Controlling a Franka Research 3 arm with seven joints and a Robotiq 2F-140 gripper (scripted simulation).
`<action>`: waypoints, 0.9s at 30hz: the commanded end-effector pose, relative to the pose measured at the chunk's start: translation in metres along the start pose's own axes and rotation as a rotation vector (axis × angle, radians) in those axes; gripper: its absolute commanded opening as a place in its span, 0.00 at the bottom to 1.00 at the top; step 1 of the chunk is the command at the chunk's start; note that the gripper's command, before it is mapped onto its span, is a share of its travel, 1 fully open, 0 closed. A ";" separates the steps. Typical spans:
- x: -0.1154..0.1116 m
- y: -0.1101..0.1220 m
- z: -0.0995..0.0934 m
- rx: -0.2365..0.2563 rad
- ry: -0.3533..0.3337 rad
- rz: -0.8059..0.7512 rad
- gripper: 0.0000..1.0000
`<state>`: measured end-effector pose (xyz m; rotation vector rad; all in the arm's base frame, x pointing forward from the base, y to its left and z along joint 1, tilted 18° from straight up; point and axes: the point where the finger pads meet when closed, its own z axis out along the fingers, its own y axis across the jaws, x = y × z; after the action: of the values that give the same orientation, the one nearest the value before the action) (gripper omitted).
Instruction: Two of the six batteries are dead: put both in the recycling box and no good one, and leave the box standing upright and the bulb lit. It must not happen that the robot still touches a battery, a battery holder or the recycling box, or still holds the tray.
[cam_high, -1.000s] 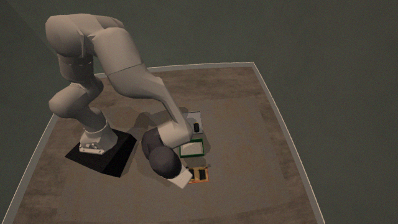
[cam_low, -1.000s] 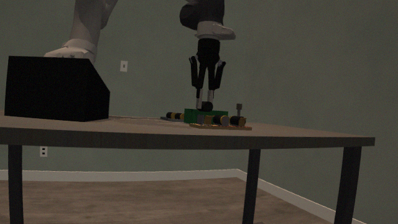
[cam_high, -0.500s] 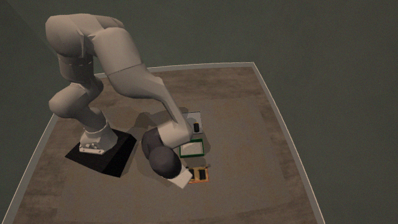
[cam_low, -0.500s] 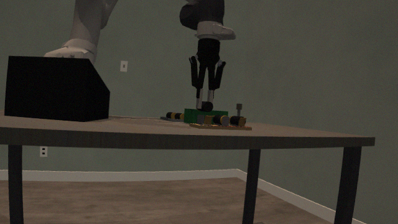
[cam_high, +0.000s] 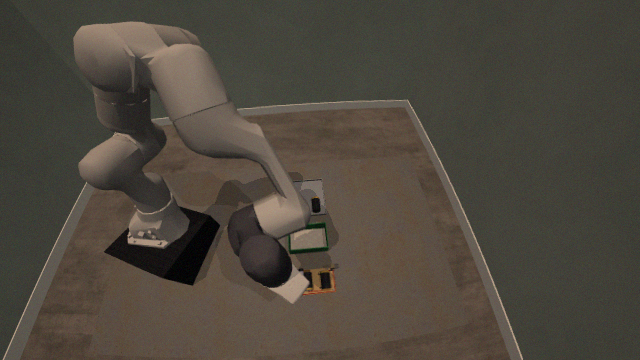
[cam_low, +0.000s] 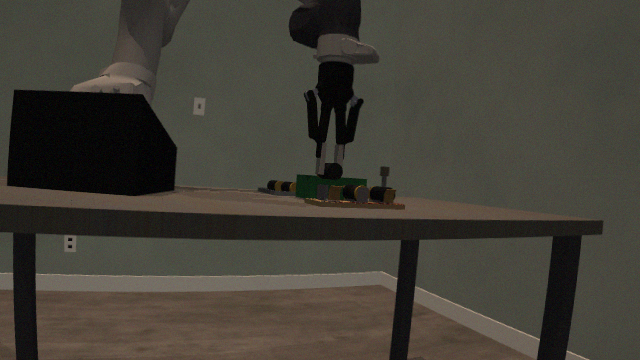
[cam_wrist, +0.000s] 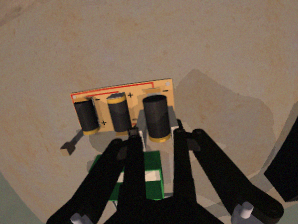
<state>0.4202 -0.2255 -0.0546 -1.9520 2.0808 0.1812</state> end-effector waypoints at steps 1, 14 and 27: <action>0.001 -0.003 -0.002 0.005 0.003 0.013 0.16; 0.003 -0.005 -0.002 0.005 0.003 0.013 0.16; 0.003 -0.005 -0.002 0.005 0.003 0.013 0.16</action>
<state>0.4246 -0.2276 -0.0530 -1.9419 2.0886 0.1758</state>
